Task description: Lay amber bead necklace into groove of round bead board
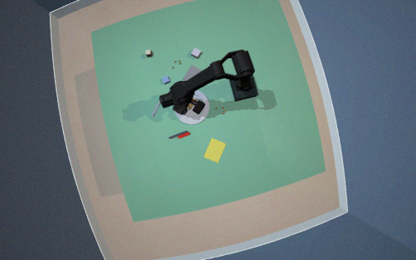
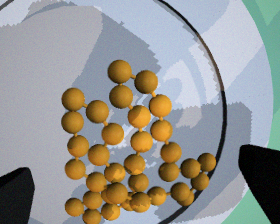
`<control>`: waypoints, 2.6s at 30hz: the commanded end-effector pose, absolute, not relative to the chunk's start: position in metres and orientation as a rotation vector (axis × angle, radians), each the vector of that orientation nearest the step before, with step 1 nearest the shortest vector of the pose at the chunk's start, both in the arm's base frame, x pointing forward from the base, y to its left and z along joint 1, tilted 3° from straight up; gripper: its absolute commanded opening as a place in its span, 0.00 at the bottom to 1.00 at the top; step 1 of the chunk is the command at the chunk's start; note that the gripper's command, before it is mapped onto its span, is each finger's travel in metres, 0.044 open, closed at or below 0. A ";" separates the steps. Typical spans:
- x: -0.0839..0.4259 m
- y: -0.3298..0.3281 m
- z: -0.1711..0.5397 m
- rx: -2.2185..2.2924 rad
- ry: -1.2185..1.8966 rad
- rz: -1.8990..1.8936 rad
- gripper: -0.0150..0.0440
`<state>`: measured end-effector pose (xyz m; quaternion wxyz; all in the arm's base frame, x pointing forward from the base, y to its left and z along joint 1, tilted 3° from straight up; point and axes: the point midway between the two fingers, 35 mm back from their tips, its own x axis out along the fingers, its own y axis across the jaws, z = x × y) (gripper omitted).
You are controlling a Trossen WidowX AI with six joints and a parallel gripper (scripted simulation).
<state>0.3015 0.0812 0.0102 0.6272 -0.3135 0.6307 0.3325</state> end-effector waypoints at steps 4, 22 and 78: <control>0.301 0.082 0.010 -0.719 1.444 0.771 1.00; 0.321 0.113 0.025 -1.054 1.280 1.109 0.46; 0.322 0.114 -0.005 -1.055 1.278 1.100 0.25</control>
